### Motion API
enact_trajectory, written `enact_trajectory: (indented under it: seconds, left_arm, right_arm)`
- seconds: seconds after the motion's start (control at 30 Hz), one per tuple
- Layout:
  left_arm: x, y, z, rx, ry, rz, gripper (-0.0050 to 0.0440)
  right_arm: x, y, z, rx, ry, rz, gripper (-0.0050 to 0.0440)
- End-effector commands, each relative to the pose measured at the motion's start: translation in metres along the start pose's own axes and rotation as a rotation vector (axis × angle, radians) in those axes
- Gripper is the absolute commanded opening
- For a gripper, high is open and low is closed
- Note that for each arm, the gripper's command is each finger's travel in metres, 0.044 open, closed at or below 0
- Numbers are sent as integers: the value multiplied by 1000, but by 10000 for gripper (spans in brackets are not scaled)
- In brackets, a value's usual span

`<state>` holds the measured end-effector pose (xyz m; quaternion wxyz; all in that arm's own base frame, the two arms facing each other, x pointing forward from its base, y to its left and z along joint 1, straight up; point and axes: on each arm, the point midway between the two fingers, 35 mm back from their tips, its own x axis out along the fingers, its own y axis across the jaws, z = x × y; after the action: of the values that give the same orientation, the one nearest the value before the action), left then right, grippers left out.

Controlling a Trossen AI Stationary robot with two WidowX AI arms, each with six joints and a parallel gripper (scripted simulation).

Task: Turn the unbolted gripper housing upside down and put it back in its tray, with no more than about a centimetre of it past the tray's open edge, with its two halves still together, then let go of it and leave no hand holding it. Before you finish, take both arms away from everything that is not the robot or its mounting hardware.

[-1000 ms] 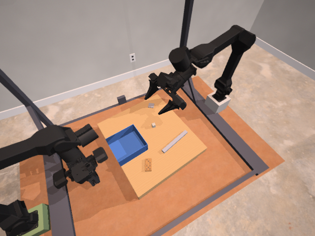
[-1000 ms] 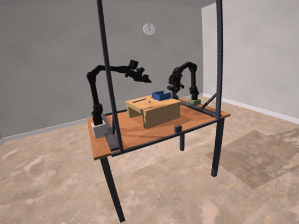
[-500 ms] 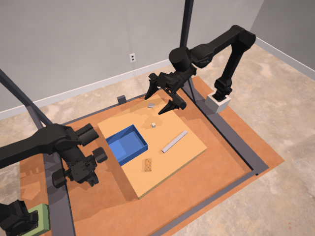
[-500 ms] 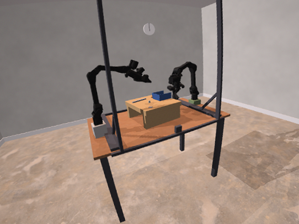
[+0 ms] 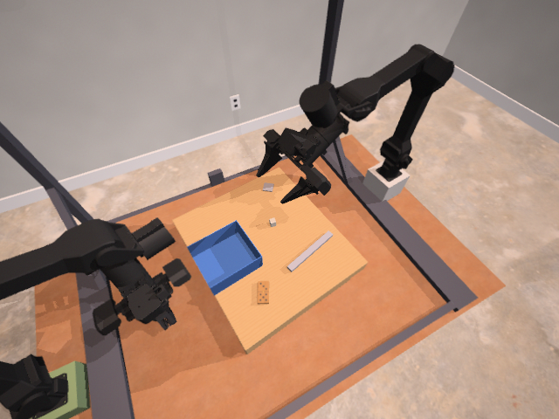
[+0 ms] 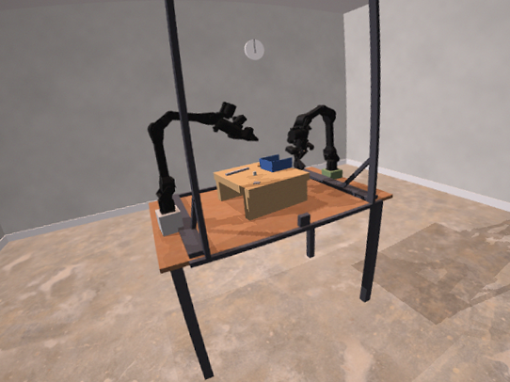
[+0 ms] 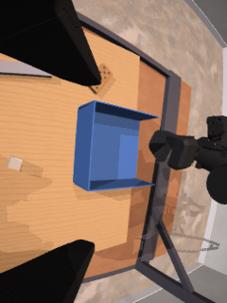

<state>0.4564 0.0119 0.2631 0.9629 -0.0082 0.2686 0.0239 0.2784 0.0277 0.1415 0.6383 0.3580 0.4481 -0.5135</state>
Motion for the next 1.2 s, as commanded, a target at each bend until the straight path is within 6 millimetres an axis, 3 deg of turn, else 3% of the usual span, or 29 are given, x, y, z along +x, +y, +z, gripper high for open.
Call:
enact_trajectory:
  seconds: [0.0, 1.17]
  left_arm:
    - [-7, 0, 8, 5, -22, -3, 440]
    - [-7, 0, 8, 5, -22, -3, 440]
  right_arm:
    - [-7, 0, 3, -60, 0, 52, 112]
    - [-7, 0, 2, -566, -8, 235, 112]
